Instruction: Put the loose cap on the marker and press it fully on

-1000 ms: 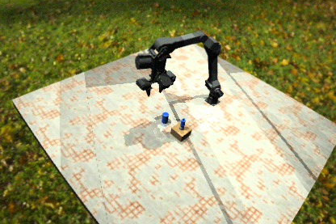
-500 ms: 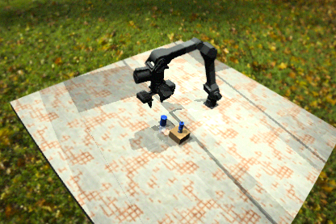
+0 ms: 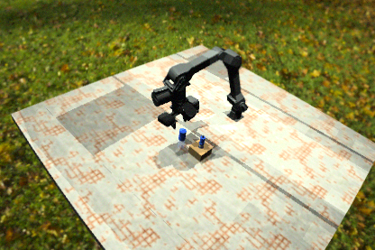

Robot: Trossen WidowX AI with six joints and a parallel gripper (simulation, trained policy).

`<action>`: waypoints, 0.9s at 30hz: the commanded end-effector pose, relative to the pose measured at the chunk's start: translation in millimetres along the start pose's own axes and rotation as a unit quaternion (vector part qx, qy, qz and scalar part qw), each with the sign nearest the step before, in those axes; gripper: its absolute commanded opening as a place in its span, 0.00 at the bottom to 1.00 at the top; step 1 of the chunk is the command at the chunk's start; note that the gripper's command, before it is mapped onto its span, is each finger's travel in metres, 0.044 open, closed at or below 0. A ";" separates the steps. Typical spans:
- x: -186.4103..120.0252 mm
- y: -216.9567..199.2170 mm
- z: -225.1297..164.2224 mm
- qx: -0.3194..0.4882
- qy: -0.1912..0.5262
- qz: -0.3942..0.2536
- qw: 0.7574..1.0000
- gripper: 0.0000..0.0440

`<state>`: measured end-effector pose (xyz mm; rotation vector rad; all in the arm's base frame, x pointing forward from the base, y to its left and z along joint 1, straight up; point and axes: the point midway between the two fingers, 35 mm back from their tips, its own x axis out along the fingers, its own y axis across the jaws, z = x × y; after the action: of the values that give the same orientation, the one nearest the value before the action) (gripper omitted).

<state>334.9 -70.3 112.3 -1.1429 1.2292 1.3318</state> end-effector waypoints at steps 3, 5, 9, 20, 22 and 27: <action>14.4 0.3 9.7 -0.032 -0.006 0.012 0.999 0.65; 19.2 0.7 11.4 -0.041 -0.006 0.015 0.999 0.64; 30.0 1.6 13.8 -0.059 -0.009 0.022 0.998 0.62; 57.8 4.5 16.9 -0.112 -0.008 0.034 0.993 0.56; 59.3 4.6 16.6 -0.121 -0.004 0.033 0.992 0.52; 53.1 3.1 16.1 -0.140 0.009 0.022 0.990 0.25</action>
<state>325.2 -50.9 57.6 -1.2857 1.1241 1.5625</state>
